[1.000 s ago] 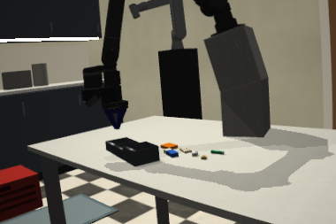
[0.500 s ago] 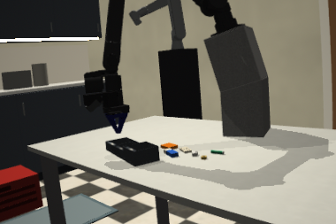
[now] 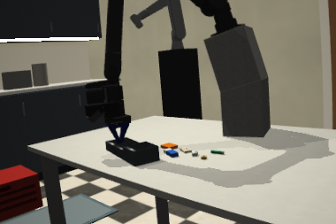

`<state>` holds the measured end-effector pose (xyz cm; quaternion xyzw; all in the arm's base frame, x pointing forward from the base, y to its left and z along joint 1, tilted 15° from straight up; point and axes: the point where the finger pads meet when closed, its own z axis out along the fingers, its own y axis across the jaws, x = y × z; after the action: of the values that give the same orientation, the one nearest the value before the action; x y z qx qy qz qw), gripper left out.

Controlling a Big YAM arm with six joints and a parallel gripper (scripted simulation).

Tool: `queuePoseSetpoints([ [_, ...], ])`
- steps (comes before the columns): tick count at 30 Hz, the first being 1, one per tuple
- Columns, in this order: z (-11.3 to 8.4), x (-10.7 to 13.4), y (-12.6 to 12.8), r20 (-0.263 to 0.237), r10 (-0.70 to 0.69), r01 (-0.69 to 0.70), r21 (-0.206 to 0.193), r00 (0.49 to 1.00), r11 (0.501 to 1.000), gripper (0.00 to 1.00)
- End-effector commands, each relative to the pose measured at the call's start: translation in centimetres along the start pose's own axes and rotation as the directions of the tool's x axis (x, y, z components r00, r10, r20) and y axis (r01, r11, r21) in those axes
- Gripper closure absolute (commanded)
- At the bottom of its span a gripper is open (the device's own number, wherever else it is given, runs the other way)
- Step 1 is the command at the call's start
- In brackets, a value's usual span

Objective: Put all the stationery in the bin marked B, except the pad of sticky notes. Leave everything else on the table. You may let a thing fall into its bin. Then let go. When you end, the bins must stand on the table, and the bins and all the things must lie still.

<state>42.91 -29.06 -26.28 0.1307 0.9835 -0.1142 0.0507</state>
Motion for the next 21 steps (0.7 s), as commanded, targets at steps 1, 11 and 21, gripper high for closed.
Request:
queuePoseSetpoints([
  [1, 0.8, -1.1, -0.9, 0.026, 0.003, -0.004, 0.007, 1.000, 1.000, 0.91],
  [11, 0.1, -1.5, -0.4, 0.028, 0.001, -0.001, 0.006, 1.000, 1.000, 0.91],
  [21, 0.1, -1.5, -0.4, 0.028, 0.001, -0.001, 0.006, 1.000, 1.000, 0.91],
])
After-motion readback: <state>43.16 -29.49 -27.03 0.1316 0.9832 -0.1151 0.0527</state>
